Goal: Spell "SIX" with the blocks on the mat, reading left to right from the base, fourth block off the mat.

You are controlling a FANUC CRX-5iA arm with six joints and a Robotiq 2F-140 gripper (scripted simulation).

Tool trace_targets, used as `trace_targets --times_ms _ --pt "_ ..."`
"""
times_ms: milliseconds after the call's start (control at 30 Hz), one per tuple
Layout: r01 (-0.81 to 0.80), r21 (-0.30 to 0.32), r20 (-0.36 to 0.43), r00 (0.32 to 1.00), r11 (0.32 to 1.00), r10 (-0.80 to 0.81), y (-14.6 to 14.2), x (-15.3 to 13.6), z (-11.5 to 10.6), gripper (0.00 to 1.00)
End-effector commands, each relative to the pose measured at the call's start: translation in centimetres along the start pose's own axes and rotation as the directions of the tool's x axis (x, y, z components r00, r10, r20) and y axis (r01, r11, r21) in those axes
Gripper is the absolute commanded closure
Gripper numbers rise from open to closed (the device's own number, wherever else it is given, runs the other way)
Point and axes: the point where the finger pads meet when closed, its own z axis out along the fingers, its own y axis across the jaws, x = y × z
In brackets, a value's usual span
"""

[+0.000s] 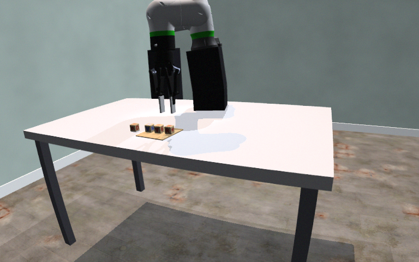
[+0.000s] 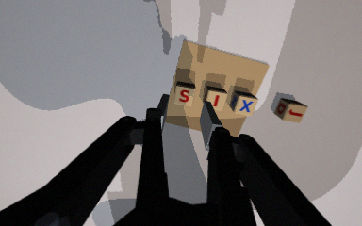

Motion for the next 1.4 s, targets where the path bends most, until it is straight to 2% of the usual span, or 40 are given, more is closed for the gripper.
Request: trace_targets --times_ms 0,167,200,967,1267,1367 --pt "0.000 0.000 0.000 1.000 1.000 0.000 0.0 0.0 -0.8 0.72" --pt "0.000 0.000 0.000 1.000 1.000 0.000 0.0 0.0 -0.9 0.72" --pt "0.000 0.000 0.000 1.000 1.000 0.000 0.0 0.0 -0.9 0.00" --pt "0.000 0.000 0.000 1.000 1.000 0.000 0.0 0.0 -1.0 0.00" --pt "0.000 0.000 0.000 1.000 1.000 0.000 0.0 0.0 -2.7 0.00" --pt "0.000 0.000 0.000 1.000 1.000 0.000 0.0 0.0 -3.9 0.00"
